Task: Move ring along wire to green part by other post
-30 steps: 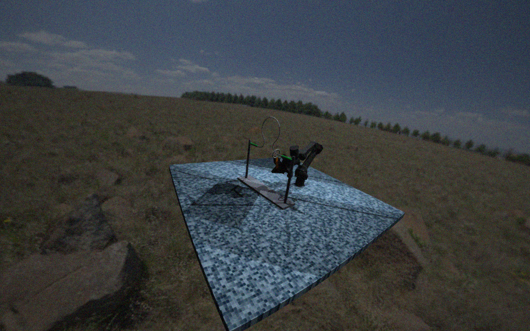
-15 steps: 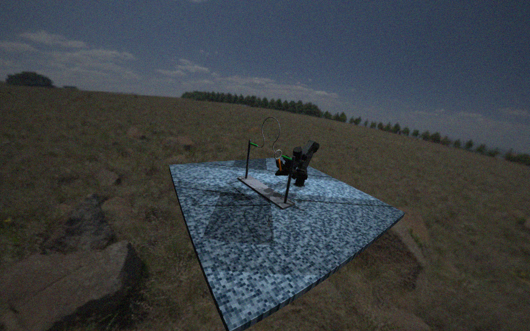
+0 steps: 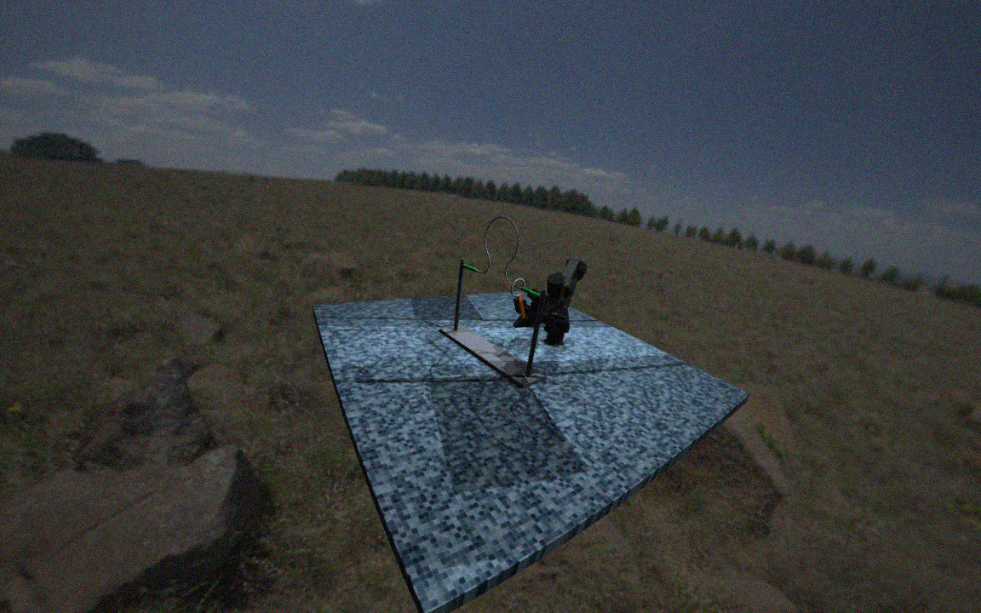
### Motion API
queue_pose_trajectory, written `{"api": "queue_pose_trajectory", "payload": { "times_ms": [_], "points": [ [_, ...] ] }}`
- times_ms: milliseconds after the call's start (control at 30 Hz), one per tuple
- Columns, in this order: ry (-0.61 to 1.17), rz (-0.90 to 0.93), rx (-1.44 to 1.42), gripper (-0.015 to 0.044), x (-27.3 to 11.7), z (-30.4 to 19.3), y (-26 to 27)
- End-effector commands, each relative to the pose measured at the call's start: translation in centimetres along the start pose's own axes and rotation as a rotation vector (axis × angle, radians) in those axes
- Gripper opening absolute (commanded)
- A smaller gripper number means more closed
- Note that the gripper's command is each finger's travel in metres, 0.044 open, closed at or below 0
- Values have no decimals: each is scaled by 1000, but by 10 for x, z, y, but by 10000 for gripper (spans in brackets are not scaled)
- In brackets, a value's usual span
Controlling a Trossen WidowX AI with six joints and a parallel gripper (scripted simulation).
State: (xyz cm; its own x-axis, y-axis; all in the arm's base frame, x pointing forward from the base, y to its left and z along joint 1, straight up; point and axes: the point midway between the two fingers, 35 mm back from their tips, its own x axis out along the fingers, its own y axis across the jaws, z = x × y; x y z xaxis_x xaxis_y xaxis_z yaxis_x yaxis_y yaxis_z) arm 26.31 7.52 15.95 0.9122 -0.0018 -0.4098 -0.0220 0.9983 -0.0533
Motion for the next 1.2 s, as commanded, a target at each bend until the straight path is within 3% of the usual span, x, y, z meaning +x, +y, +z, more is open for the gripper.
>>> {"api": "queue_pose_trajectory", "payload": {
  "times_ms": [0,1167],
  "points": [
    [-2,-3,7,-150,0,2,5],
    [-4,-1,11,-150,-4,1,39]
  ]
}}
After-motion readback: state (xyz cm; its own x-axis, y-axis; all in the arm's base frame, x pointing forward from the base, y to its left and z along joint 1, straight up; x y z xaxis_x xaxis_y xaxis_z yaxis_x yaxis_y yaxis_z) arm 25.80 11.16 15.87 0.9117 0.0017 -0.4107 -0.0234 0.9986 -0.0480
